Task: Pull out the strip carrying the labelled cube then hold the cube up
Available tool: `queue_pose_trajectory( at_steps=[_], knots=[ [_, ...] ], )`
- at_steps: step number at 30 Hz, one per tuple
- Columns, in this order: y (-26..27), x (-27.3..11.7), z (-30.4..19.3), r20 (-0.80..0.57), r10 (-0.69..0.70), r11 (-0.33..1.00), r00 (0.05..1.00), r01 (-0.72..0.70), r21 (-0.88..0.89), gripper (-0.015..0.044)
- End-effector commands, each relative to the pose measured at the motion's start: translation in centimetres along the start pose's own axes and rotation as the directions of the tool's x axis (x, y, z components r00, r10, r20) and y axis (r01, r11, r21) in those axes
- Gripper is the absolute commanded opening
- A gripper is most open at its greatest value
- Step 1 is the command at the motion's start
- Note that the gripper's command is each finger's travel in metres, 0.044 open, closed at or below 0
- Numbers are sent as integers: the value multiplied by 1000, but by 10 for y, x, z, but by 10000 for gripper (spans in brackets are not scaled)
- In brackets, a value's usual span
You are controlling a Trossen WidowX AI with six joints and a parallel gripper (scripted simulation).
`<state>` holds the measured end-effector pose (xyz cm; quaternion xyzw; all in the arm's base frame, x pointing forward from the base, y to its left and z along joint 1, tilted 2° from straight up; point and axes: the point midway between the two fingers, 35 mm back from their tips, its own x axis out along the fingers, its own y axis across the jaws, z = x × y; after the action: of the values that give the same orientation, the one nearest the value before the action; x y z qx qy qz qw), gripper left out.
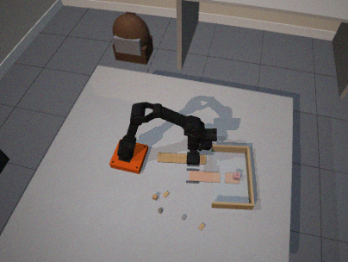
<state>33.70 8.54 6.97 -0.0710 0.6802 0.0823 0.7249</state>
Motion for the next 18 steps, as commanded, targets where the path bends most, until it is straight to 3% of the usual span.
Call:
queue_pose_trajectory(
  at_steps=[1,14,18],
  knots=[
    [0,-1,-7,-7,2,1000,1000,-2,-6,0],
    [-1,-1,-47,-9,2,1000,1000,-2,-6,0],
    [-1,-21,-46,-9,2,1000,1000,-2,-6,0]
  ],
)
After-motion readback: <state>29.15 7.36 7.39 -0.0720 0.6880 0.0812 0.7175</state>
